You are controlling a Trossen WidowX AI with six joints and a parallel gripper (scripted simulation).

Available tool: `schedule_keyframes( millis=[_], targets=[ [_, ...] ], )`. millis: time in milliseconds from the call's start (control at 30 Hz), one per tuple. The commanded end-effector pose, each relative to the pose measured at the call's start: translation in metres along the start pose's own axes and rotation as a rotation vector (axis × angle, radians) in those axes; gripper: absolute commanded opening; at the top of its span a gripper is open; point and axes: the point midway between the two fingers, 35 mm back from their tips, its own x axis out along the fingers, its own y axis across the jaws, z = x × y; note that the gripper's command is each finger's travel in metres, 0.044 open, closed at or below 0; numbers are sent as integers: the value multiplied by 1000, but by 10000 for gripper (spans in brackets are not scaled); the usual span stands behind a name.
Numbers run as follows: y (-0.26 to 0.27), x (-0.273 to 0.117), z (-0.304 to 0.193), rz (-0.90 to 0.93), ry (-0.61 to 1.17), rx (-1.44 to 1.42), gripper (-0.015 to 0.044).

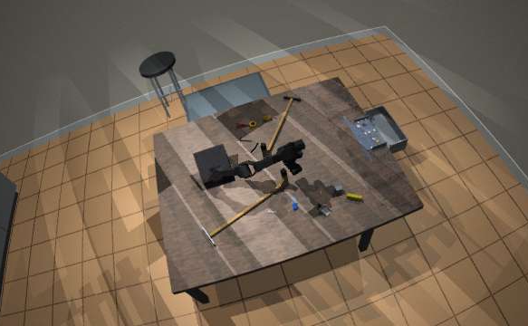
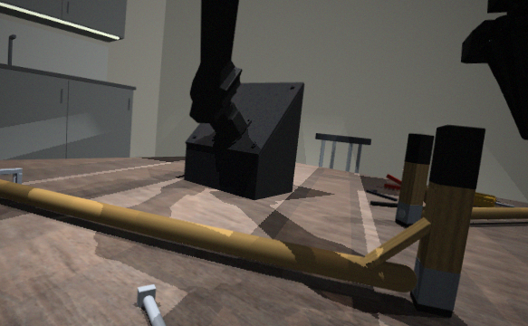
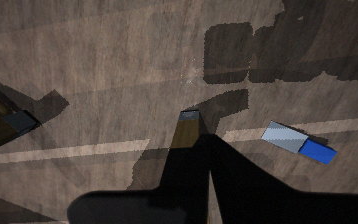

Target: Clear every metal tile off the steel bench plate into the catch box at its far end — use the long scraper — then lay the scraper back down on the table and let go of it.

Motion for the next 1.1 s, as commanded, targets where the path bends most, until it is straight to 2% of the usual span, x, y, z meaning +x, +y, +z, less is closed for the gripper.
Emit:
schedule_keyframes(
  millis=[0, 1067],
  targets=[
    [23, 3, 19, 11, -18, -17, 0],
    [206, 2, 110, 48, -183, -161, 0]
  ],
)
